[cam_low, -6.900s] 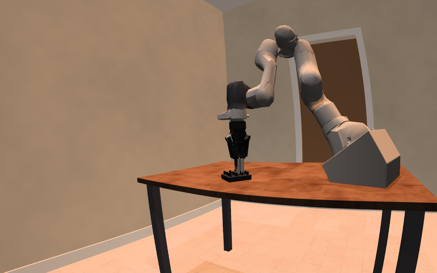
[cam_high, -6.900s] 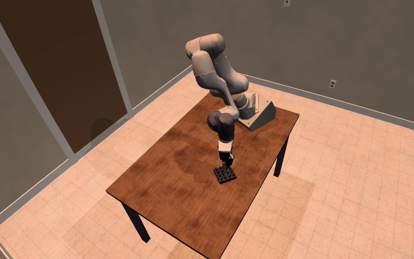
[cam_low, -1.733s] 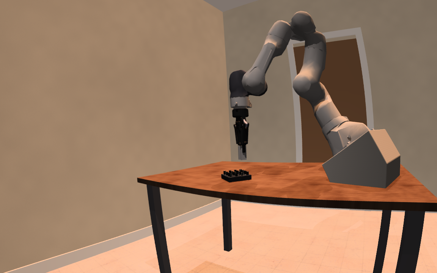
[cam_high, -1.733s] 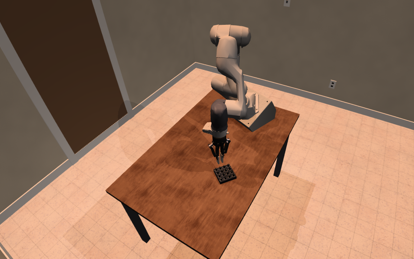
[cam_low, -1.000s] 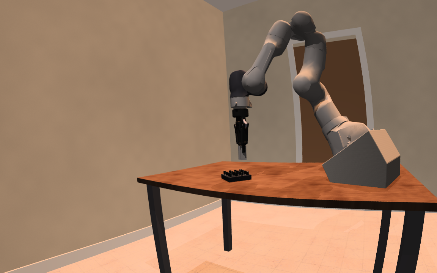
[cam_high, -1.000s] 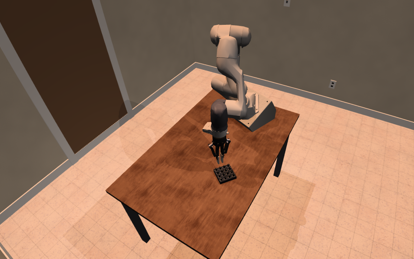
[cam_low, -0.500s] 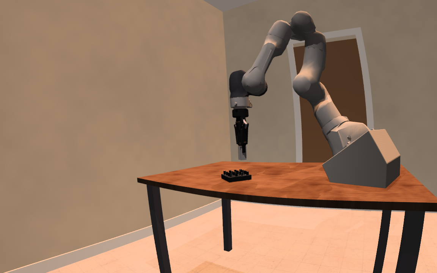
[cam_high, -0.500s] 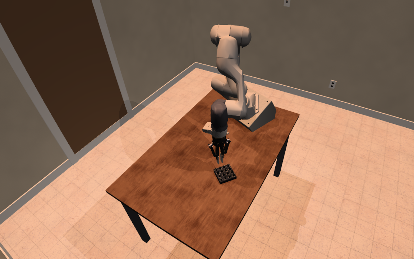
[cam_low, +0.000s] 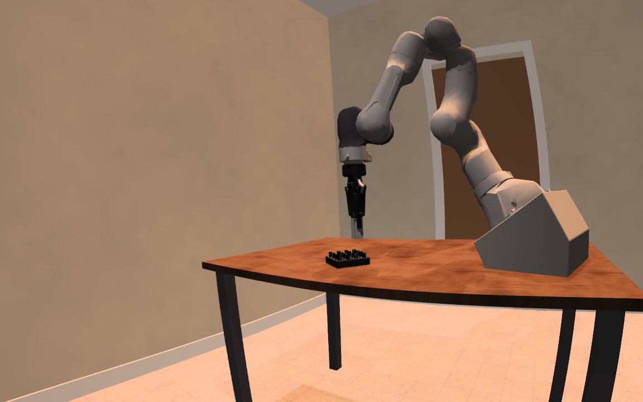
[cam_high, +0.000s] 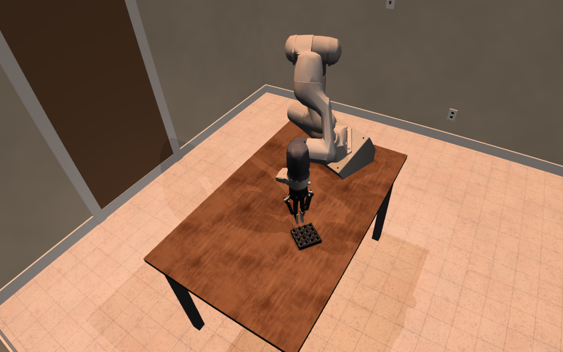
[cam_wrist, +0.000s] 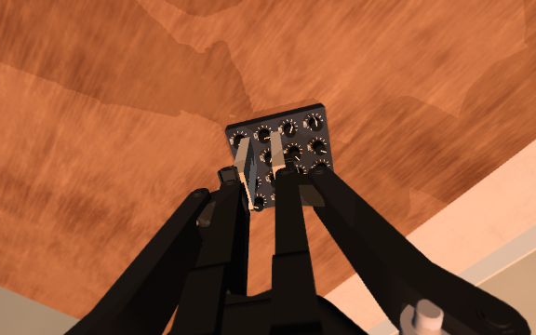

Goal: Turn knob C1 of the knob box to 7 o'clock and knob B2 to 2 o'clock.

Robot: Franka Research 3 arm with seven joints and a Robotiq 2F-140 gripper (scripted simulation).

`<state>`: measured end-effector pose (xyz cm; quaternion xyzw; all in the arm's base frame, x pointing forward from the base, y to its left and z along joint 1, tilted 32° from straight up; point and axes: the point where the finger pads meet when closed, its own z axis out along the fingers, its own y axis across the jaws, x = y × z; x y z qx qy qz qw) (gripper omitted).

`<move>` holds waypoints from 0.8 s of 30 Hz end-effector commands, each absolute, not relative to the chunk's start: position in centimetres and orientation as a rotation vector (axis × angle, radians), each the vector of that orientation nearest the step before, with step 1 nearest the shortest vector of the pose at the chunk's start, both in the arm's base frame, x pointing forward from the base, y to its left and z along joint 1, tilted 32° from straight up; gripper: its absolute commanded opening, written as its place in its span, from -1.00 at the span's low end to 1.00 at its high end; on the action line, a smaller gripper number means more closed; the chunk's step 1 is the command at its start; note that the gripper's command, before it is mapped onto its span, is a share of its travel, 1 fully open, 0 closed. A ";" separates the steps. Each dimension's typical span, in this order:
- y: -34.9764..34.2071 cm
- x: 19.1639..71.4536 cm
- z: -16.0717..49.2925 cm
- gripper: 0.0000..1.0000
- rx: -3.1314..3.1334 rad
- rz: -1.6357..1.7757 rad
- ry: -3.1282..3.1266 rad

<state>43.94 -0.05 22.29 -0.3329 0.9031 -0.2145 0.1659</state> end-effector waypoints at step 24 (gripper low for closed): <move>-0.6 45.3 20.0 -0.77 -0.938 -0.610 2.566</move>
